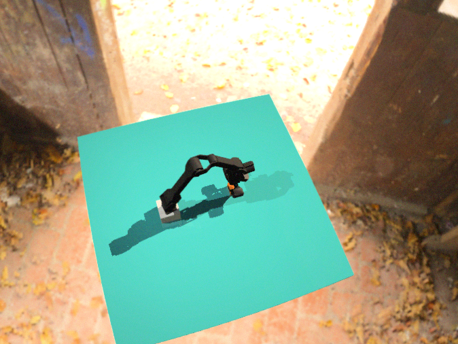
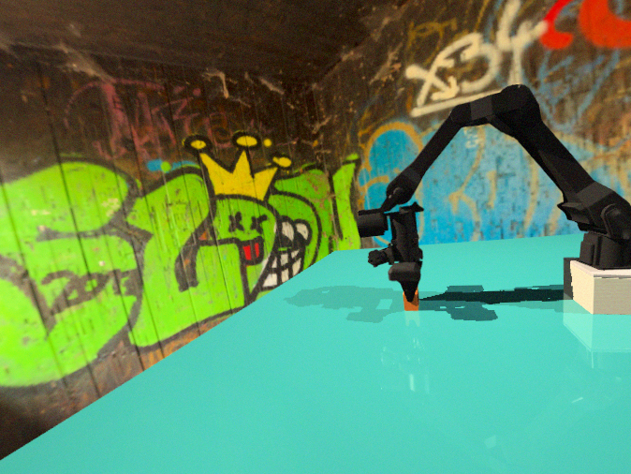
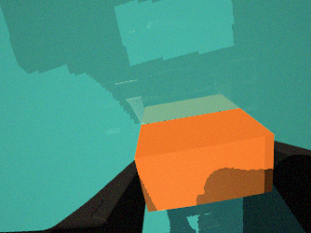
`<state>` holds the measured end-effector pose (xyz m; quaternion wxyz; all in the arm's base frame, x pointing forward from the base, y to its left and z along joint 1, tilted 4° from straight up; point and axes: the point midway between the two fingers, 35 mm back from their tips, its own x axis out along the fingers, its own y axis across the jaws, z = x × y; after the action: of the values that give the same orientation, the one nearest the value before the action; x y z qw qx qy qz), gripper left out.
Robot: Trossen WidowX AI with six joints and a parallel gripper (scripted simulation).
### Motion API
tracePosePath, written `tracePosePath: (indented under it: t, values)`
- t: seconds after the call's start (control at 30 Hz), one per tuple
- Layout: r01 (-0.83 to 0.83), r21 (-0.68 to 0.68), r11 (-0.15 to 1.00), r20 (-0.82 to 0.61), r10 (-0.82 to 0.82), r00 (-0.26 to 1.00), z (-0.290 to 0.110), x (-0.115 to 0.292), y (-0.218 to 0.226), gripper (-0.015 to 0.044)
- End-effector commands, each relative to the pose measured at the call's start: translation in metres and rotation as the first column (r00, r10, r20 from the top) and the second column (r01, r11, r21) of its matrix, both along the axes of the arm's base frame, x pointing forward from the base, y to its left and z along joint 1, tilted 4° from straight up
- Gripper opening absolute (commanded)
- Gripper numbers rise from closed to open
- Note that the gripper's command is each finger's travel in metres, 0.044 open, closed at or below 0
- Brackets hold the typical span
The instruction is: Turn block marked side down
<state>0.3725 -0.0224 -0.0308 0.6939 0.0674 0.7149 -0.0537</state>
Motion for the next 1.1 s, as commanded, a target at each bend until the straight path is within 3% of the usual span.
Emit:
tracePosePath:
  t: [0.0, 0.1, 0.3, 0.5, 1.07]
  values:
    - [-0.005, 0.003, 1.000, 0.001, 0.005, 1.000, 0.000, 0.000, 0.000, 0.0163]
    - [-0.005, 0.003, 1.000, 0.001, 0.005, 1.000, 0.000, 0.000, 0.000, 0.0142]
    - [-0.005, 0.003, 1.000, 0.001, 0.005, 1.000, 0.028, 0.001, 0.000, 0.0000]
    - [-0.005, 0.001, 1.000, 0.011, 0.005, 1.000, 0.029, 0.001, 0.000, 0.0000]
    - [0.000, -0.046, 0.999, 0.256, 0.011, 0.967, 0.017, 0.004, 0.000, 0.0000]
